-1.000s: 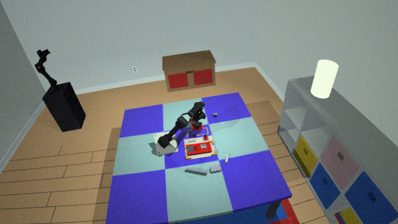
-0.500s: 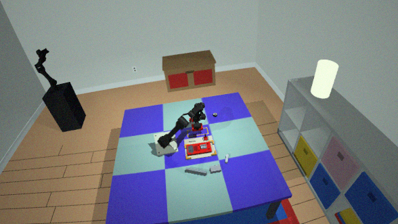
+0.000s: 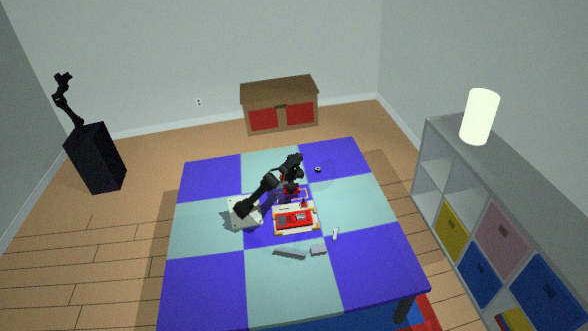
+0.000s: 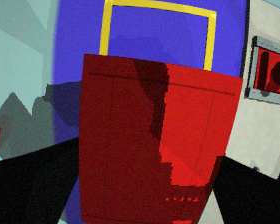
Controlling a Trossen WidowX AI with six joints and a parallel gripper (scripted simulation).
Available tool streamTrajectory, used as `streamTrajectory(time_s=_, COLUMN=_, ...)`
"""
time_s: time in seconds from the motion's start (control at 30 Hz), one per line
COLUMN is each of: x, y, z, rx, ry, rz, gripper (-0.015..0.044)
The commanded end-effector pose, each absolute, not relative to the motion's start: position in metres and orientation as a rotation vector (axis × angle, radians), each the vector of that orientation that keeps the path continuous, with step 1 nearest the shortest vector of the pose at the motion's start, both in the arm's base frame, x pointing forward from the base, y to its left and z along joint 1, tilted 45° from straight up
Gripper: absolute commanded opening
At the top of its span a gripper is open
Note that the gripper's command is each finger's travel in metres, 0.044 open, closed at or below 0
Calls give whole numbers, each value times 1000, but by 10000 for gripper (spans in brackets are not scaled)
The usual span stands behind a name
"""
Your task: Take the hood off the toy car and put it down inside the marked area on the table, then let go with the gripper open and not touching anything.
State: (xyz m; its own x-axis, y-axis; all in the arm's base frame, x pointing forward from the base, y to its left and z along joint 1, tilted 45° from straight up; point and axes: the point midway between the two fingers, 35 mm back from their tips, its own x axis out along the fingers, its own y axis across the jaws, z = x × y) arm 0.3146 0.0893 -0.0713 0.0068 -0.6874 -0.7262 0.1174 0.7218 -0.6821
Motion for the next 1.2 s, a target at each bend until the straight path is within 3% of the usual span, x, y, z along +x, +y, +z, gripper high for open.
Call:
streamTrajectory(time_s=0.0, x=315, y=87, z=-73, rx=-511, ry=1436, rz=-671, gripper=0)
streamTrajectory(time_s=1.17, x=313, y=72, z=-87, rx=-512, ry=1435, rz=-673, gripper=0)
